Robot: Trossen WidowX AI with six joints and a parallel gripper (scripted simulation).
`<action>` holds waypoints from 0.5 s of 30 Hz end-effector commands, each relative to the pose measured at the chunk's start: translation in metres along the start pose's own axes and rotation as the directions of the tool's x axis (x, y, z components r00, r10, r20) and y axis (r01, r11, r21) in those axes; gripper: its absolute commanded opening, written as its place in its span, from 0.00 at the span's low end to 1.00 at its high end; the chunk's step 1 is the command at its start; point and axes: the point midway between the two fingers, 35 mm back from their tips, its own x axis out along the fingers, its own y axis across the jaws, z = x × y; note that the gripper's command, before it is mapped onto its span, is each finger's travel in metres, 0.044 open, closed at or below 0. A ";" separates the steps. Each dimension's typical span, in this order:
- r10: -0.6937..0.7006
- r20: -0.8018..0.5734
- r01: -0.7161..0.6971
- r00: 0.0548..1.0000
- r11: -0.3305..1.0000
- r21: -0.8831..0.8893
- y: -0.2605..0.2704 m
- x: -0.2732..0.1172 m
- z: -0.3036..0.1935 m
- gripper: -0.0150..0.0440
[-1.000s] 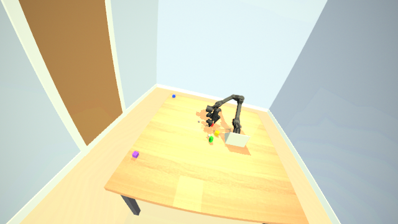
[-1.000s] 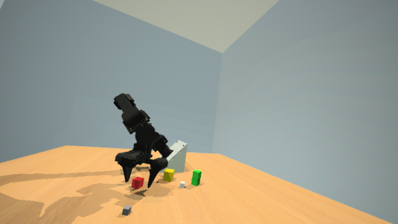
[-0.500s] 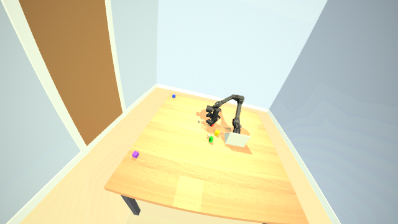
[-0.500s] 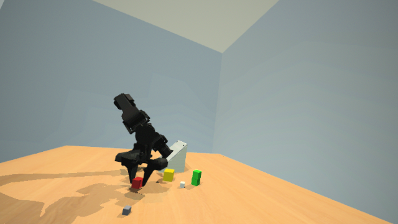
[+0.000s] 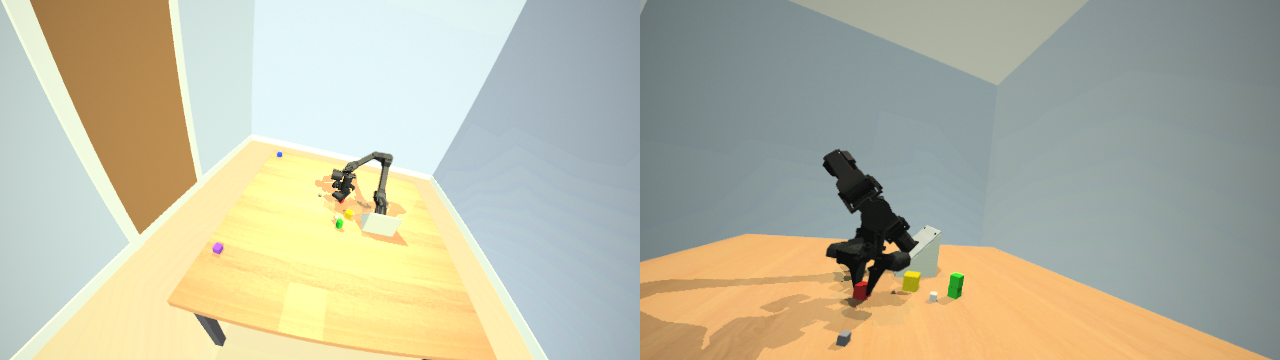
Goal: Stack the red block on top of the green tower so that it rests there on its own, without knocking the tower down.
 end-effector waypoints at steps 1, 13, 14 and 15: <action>0.006 0.008 -0.006 1.000 1.000 0.005 0.001 -0.014 0.003 0.25; 0.006 0.007 -0.006 1.000 1.000 0.002 0.002 -0.070 0.002 0.25; 0.006 0.007 -0.006 1.000 1.000 0.002 0.002 -0.075 0.002 0.25; 0.006 0.006 -0.006 1.000 1.000 0.002 0.002 -0.079 0.002 0.25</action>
